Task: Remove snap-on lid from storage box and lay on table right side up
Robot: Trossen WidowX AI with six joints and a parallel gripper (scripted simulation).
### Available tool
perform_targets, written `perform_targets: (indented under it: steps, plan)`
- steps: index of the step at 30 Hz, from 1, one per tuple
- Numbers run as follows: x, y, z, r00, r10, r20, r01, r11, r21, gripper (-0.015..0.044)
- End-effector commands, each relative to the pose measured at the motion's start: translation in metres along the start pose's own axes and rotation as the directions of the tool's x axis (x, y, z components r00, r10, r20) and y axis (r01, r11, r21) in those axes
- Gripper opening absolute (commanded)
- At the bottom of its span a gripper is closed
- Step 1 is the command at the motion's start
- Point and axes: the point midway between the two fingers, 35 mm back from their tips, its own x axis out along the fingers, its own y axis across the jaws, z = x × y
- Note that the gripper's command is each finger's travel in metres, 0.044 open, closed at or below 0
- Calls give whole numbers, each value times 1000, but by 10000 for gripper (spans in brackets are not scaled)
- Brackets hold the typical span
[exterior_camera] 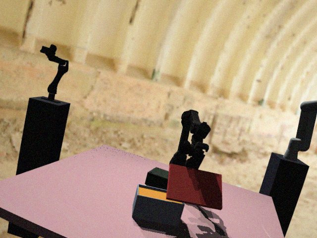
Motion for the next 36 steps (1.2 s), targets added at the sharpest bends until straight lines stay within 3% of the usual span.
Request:
perform_targets:
  steps: [1, 36]
  plan:
    - [-2, 1, -7, 1000, 8, 4, -8, 1000, 6, 0]
    - [-8, -4, -76, 1000, 7, 0, -7, 1000, 11, 0]
